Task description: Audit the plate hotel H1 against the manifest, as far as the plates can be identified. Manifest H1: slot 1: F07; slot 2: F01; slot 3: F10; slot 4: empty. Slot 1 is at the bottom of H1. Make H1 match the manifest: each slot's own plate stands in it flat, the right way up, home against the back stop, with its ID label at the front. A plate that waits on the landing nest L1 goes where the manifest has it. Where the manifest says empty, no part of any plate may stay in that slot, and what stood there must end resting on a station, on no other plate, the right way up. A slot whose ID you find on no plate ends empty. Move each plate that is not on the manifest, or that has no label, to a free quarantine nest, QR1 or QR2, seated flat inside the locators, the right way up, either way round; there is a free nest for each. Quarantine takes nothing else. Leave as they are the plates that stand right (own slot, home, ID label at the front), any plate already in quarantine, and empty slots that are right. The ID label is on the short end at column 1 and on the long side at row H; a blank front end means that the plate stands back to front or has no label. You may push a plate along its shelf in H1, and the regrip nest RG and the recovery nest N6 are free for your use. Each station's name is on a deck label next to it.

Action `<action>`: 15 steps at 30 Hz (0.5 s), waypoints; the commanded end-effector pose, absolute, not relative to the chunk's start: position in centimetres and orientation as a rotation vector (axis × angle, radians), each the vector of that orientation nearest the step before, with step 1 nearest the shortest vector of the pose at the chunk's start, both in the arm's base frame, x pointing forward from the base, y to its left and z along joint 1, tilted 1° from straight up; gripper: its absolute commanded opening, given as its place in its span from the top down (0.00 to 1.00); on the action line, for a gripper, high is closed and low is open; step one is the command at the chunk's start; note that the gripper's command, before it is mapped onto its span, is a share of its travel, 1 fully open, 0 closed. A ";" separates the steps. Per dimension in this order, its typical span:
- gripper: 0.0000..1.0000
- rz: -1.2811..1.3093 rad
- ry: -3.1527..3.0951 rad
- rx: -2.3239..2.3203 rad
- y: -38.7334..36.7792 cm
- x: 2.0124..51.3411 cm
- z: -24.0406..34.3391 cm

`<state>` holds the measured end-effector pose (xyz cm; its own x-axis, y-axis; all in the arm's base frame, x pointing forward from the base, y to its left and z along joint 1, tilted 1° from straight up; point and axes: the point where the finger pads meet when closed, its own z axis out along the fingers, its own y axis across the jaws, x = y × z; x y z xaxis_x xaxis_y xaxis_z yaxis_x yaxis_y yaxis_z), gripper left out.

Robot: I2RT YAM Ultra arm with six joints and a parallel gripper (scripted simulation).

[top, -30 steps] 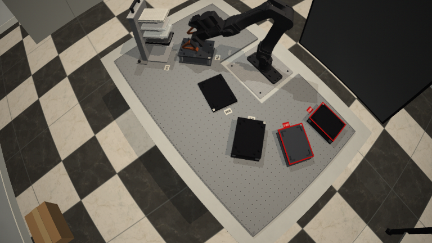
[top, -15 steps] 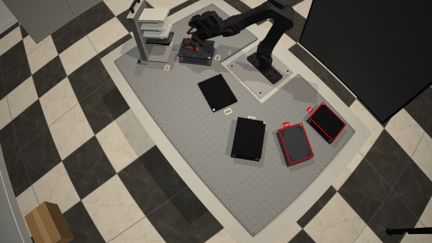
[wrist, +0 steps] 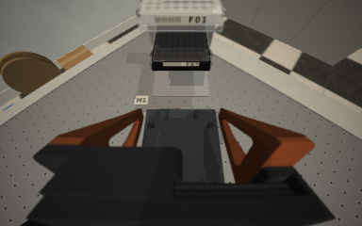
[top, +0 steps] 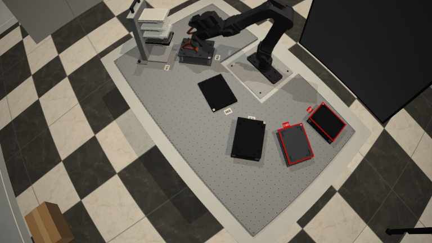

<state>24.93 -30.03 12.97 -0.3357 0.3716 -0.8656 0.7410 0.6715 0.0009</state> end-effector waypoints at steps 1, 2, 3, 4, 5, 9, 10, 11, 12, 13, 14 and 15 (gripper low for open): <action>0.00 -0.529 1.877 0.833 -30.8 25.7 16.0; 0.00 -0.529 1.877 0.833 -30.8 25.7 16.0; 0.00 -0.529 1.877 0.833 -30.8 25.7 16.0; 0.00 -0.529 1.877 0.833 -30.8 25.7 16.0; 0.00 -0.529 1.877 0.833 -30.8 25.7 16.0; 0.00 -0.522 1.894 0.843 -30.3 25.1 15.1; 0.00 -0.508 1.924 0.859 -29.7 24.5 13.8; 0.00 -0.504 1.934 0.865 -29.5 24.3 13.6; 0.00 -0.504 1.934 0.866 -29.4 24.1 13.5; 0.00 -0.505 1.934 0.866 -29.3 24.0 13.5; 0.00 -0.510 1.923 0.862 -29.4 24.0 14.1; 0.00 -0.512 1.920 0.860 -29.4 23.9 14.2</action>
<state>24.25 -29.24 12.62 -0.3396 0.3780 -0.8613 0.7416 0.6709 0.0021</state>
